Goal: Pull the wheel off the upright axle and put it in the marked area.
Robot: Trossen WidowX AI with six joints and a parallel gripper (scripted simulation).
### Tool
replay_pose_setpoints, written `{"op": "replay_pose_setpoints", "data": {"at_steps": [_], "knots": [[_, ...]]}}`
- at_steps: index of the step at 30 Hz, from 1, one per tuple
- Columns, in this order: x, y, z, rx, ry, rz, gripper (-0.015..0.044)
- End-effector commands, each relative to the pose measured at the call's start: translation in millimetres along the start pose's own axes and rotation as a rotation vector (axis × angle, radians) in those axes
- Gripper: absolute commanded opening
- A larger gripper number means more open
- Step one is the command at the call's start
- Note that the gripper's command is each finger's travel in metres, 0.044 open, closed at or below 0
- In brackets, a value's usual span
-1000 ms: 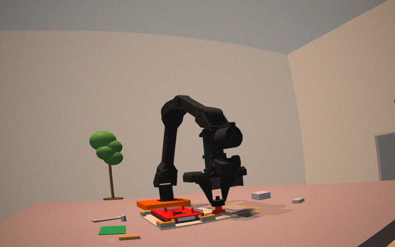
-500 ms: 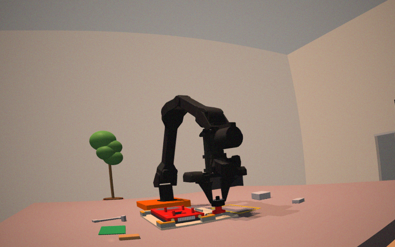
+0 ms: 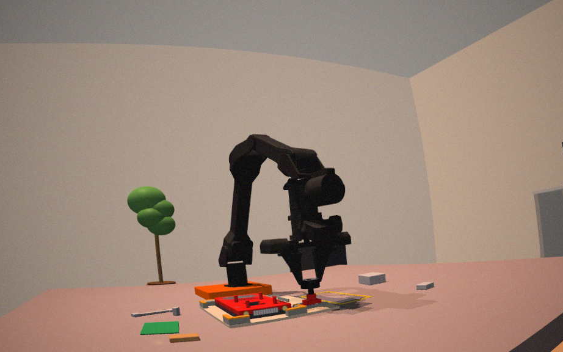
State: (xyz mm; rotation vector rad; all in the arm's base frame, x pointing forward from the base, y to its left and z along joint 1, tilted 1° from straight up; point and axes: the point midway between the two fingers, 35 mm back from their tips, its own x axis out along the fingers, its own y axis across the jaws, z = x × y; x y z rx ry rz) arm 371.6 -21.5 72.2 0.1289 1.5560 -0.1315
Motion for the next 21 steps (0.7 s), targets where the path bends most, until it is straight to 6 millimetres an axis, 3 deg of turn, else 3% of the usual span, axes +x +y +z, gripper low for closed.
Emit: {"op": "replay_pose_setpoints", "data": {"at_steps": [1,21], "knots": [[-7.5,0.2,1.5,-0.003,-0.012,0.0,0.0],[-14.1,0.2,1.2,-0.004,-0.013,-0.001,0.0]]}}
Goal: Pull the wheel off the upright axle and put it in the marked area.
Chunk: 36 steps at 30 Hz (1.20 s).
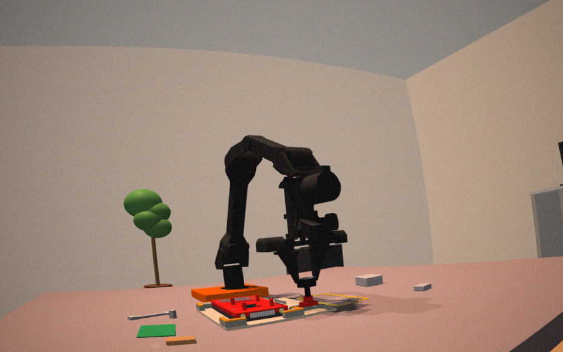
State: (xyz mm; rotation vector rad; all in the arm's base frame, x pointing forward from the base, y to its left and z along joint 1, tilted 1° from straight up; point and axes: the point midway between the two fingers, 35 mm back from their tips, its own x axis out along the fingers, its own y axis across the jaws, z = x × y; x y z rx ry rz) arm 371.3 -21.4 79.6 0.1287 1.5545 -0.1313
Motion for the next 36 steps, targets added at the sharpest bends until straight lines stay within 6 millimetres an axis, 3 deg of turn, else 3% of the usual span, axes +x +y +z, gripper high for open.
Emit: {"op": "replay_pose_setpoints", "data": {"at_steps": [1,20,28,32,36], "knots": [[-7,0,1,-0.004,-0.012,-0.001,0.0],[-14,0,1,-0.005,-0.013,-0.002,0.0],[-44,0,-1,-0.005,-0.012,-0.002,0.0],[-47,1,-3,-0.005,-0.012,-0.002,0.0],[-41,16,-10,-0.003,-0.008,0.002,0.0]]}}
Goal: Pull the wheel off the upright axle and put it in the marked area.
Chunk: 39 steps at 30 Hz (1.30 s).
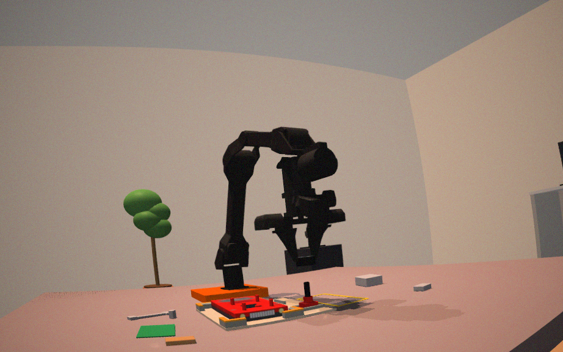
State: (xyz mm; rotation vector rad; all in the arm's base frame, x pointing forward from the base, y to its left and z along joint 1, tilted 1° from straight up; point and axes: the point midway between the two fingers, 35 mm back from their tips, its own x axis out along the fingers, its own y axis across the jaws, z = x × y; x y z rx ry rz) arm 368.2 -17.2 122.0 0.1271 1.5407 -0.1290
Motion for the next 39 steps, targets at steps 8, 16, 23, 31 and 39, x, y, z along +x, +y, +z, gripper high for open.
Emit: {"op": "replay_pose_setpoints", "data": {"at_steps": [8,16,23,31,39], "knots": [[-2,56,-33,-0.002,0.007,0.004,0.0],[-4,91,-62,-0.003,0.008,0.007,0.0],[2,92,-63,-0.003,0.008,0.007,0.0],[18,92,-62,-0.003,0.008,0.007,0.0],[58,94,-60,-0.003,0.008,0.007,0.0]]}}
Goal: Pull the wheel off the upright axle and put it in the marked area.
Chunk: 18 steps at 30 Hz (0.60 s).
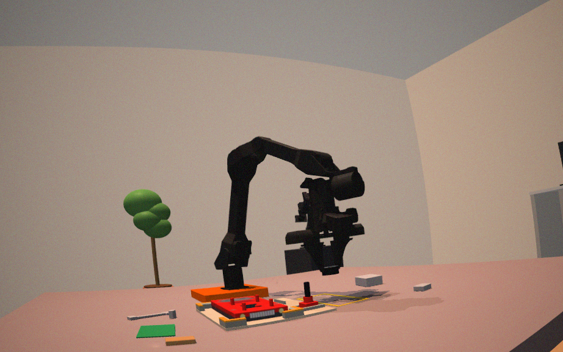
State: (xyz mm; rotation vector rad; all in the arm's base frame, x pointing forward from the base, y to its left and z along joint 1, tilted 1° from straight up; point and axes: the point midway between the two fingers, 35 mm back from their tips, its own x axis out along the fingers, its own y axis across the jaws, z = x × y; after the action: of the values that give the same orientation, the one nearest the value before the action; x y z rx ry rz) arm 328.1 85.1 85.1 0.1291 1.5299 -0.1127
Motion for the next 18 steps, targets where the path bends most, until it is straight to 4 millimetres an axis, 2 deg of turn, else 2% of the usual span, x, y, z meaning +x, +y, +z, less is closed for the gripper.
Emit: {"op": "replay_pose_setpoints", "data": {"at_steps": [1,8,15,18], "knots": [[28,-1,-4,0.006,0.018,-0.006,0.0],[64,-3,-7,0.006,0.018,-0.006,0.0],[65,-3,-7,0.006,0.018,-0.006,0.0],[61,-2,-5,0.0,0.014,-0.006,0.0079]]}}
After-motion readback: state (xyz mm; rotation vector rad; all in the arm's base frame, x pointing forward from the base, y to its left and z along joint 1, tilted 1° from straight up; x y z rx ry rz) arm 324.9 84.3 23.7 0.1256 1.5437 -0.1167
